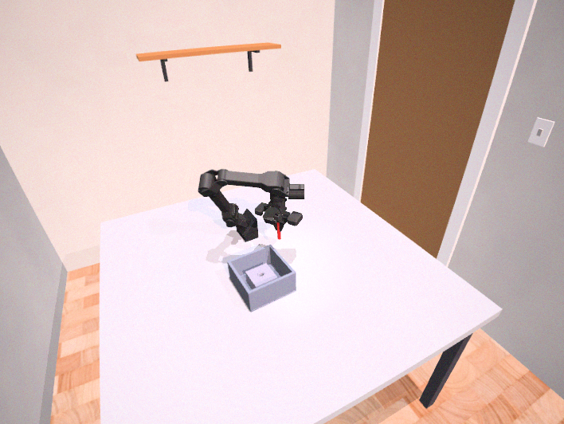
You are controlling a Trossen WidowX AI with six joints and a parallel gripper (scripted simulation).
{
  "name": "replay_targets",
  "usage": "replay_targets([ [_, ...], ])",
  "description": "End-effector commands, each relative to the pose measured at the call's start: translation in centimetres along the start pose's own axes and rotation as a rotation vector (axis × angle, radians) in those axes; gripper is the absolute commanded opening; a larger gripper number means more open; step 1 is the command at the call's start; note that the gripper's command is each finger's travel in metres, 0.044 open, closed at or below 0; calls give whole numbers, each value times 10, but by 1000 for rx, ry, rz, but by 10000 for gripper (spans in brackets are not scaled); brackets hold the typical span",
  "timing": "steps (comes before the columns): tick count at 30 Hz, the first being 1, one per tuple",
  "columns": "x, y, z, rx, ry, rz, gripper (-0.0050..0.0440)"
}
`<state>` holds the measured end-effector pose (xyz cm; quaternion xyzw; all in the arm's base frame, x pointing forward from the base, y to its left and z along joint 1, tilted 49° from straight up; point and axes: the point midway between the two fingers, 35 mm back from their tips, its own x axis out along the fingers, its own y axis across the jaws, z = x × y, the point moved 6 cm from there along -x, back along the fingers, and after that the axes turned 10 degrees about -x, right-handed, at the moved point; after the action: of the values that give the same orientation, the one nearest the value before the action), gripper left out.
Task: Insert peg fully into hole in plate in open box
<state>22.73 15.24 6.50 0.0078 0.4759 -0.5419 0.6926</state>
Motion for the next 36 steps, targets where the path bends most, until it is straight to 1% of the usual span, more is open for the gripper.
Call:
replay_targets([
  [1, -7, 0, 15, 0, -5, 18, 0],
  [10, -15, -6, 42, -26, -22, 16, 0],
  [13, -16, -6, 44, -19, -22, 15, 0],
  [17, -18, -9, 54, 17, -23, 8, 0],
  [23, -18, -9, 56, 17, -23, 8, 0],
  [28, -19, -7, 72, 10, -25, 16, 0],
  [30, -19, -7, 72, 10, -25, 16, 0],
  [36, -21, -6, 91, 2, -25, 25, 0],
])
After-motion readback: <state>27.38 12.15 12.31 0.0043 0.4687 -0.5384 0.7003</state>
